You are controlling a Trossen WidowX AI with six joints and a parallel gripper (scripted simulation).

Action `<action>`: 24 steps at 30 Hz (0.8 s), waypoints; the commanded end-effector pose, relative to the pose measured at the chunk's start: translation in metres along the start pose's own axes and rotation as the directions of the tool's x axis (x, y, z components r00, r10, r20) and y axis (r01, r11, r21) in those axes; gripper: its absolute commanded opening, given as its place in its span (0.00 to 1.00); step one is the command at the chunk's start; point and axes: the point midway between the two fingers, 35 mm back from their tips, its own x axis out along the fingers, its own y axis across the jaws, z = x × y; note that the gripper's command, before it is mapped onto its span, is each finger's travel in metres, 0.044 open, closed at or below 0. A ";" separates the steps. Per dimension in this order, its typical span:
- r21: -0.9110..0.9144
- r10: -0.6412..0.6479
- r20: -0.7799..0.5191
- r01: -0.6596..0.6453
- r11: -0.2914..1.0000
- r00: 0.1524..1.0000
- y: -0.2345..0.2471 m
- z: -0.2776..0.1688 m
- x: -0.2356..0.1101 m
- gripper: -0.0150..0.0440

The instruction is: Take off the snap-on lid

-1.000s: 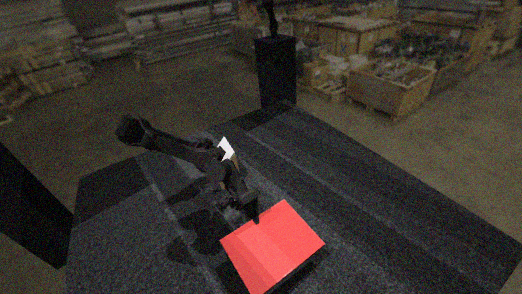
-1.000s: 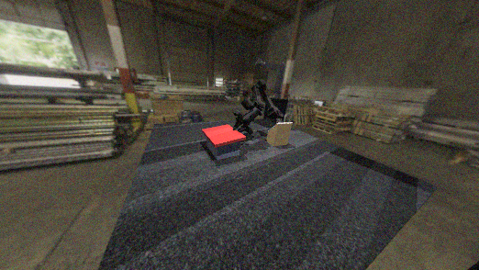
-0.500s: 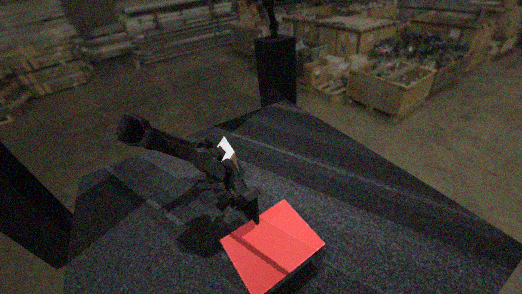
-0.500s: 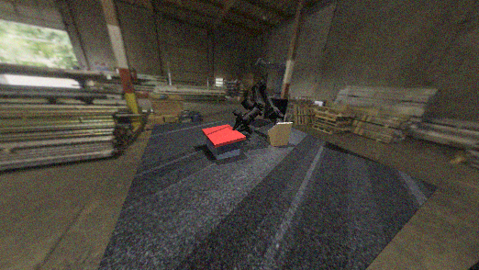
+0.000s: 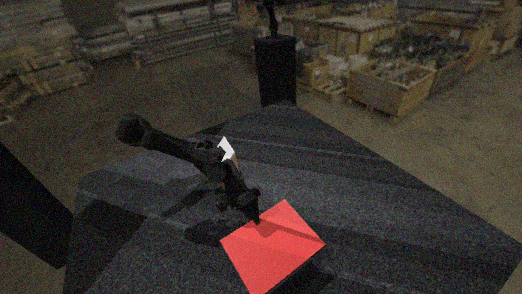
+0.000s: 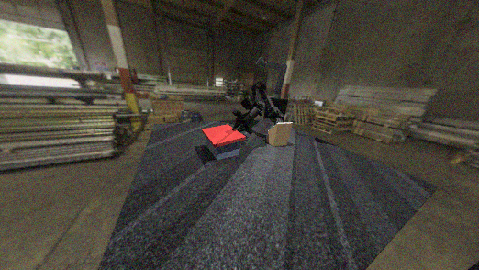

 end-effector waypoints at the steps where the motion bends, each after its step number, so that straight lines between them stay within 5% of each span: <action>1: -0.002 -0.001 -0.001 0.001 1.000 1.000 0.000 0.000 0.000 0.25; 24: -0.001 0.000 -0.001 0.000 1.000 1.000 0.001 0.000 0.002 0.25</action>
